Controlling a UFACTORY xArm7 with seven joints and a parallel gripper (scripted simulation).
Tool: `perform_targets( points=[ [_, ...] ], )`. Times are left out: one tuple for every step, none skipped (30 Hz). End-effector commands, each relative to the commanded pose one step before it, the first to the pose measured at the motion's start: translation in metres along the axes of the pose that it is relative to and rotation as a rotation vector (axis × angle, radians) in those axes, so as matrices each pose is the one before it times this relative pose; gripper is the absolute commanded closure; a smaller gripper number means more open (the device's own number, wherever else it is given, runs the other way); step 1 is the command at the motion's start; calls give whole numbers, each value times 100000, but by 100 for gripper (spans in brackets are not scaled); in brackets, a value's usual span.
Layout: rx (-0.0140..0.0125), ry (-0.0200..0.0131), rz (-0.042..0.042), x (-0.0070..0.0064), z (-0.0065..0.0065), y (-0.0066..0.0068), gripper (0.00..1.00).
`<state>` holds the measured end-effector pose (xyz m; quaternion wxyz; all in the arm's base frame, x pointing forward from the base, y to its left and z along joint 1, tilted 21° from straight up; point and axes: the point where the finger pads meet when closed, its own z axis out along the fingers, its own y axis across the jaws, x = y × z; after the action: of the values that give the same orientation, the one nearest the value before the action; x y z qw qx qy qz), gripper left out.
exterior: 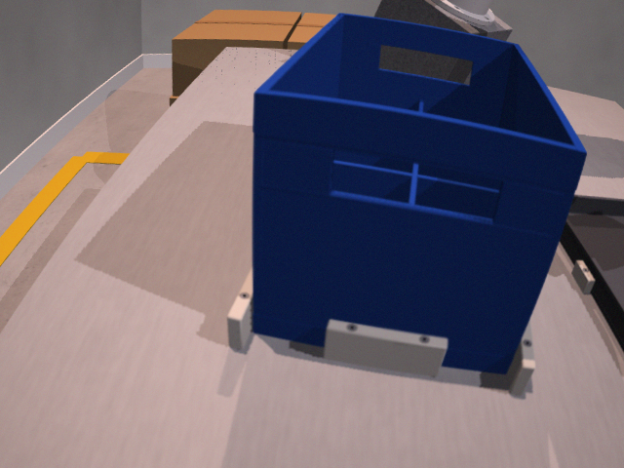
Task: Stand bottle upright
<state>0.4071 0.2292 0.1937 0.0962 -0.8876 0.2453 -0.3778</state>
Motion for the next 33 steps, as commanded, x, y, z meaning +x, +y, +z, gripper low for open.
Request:
perform_targets(
  points=[
    [176, 139, 185, 114, -33, -74, 100],
    [0, 2, 0, 0, 0, 0, 100],
    [1, 13, 1, 0, -1, -1, 100],
    [4, 34, 2, 1, -2, -2, 100],
    [7, 63, 4, 1, -5, -4, 100],
    [10, 99, 7, 2, -7, -6, 100],
    [14, 140, 9, 3, -10, -9, 100],
    [19, 185, 12, 4, -13, -11, 100],
    [23, 234, 15, 5, -16, -14, 100],
    [27, 284, 18, 6, -19, -16, 100],
    [31, 335, 20, 7, -22, -19, 100],
    [35, 386, 22, 7, -24, -20, 100],
    [0, 0, 0, 0, 0, 0, 100],
    [0, 0, 0, 0, 0, 0, 100],
    [37, 435, 23, 7, -26, -22, 100],
    [39, 483, 24, 7, -27, -23, 100],
    [39, 528, 24, 7, -28, -23, 100],
    [39, 570, 23, 7, -28, -23, 100],
    [37, 607, 22, 6, -27, -22, 100],
    [35, 640, 20, 5, -25, -20, 100],
    [31, 668, 17, 3, -23, -18, 100],
    [27, 691, 14, 2, -21, -15, 100],
    [22, 709, 10, 0, -18, -12, 100],
    [16, 721, 6, -2, -14, -9, 100],
    [10, 727, 2, -4, -10, -5, 100],
    [3, 727, -3, -5, -6, -1, 100],
    [-3, 721, -7, -7, -2, 3, 100],
    [-9, 710, -11, -9, 2, 7, 100],
    [-15, 694, -15, -10, 5, 11, 100],
    [0, 0, 0, 0, 0, 0, 100],
    [0, 0, 0, 0, 0, 0, 100],
    [-21, 672, -18, -11, 9, 15, 100],
    [-26, 645, -21, -12, 12, 18, 100]
  ],
)
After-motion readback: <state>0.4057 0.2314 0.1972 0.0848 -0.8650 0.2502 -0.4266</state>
